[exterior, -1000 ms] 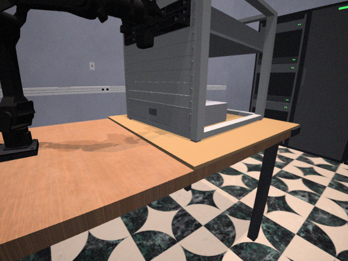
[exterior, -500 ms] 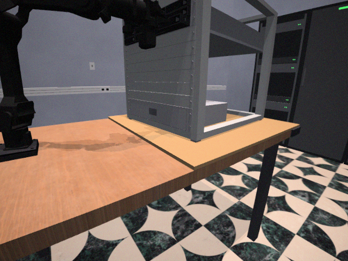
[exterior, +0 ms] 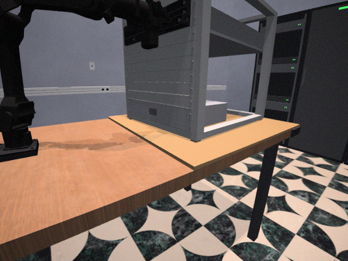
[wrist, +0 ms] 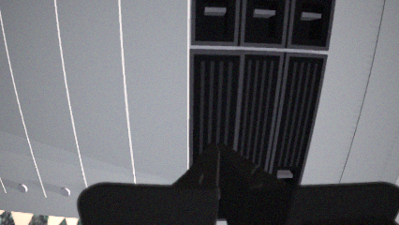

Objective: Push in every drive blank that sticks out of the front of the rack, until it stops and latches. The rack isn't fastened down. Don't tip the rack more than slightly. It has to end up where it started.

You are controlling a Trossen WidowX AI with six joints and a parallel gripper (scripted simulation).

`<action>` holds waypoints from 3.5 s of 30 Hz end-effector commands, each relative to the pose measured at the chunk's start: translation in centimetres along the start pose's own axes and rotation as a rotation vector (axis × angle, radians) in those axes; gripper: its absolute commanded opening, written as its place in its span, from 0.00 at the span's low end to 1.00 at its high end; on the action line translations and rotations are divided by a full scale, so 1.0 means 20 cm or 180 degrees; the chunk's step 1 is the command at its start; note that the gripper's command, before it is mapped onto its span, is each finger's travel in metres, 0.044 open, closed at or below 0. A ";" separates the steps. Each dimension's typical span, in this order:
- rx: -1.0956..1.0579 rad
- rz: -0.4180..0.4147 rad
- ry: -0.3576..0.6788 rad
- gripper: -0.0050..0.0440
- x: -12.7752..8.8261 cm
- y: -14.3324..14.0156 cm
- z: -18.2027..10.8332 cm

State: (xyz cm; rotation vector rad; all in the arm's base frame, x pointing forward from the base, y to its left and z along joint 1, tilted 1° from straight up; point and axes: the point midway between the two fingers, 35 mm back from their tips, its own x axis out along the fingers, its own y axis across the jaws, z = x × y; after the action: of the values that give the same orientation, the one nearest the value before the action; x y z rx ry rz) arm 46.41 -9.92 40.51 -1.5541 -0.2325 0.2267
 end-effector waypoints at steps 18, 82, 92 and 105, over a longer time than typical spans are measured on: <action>-0.0042 -0.0041 0.0000 0.00 0.05 -0.04 0.01; -0.0042 -0.0041 0.0000 0.00 0.11 -0.03 0.00; -0.0042 -0.0041 0.0000 0.00 0.12 -0.03 0.00; -0.0042 -0.0041 0.0000 0.00 0.12 -0.03 0.00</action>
State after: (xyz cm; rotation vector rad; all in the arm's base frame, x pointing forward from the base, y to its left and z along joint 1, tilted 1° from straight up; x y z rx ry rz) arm 48.49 -9.32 40.52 -1.5542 -0.2354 0.2281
